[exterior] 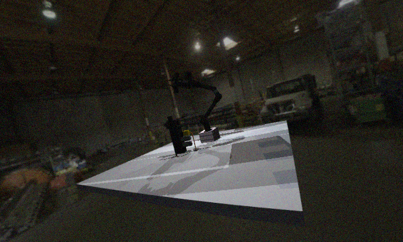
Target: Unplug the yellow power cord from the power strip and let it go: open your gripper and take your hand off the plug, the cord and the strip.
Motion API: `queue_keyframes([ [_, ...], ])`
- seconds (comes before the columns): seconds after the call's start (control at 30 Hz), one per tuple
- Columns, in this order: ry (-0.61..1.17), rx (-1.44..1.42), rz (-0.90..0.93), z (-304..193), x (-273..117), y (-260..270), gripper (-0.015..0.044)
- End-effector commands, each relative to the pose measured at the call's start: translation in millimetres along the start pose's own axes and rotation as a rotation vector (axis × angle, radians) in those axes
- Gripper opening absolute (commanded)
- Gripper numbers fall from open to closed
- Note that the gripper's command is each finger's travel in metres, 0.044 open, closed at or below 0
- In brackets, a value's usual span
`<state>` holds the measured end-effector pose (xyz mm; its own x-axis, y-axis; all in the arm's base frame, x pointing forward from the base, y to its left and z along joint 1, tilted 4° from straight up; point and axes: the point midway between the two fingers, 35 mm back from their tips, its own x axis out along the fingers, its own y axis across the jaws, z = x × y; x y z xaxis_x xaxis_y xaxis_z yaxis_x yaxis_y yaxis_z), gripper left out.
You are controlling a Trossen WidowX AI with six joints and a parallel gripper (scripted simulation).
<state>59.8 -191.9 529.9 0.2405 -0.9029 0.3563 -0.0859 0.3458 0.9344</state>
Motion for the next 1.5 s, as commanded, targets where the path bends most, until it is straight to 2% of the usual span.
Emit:
queue_keyframes([
  [0.0, 0.225, -0.318, -0.165, -52, 22, -55, 0.016],
  [0.33, 0.726, -0.726, -0.202, -162, 5, -125, 0.016],
  [0.47, 0.864, -0.886, -0.172, -187, -7, -143, 0.016],
  [0.73, 1.318, -1.446, 0.074, -248, -60, -200, 0.016],
  [0.9, 1.615, -1.771, 0.369, -273, -103, -234, 0.016],
  [1.1, 1.947, -2.021, 0.884, -289, -164, -266, 0.016],
  [1.3, 2.234, -2.115, 1.388, -282, -213, -299, 0.016],
  [1.47, 2.464, -2.02, 1.973, -265, -252, -324, 0.016],
])
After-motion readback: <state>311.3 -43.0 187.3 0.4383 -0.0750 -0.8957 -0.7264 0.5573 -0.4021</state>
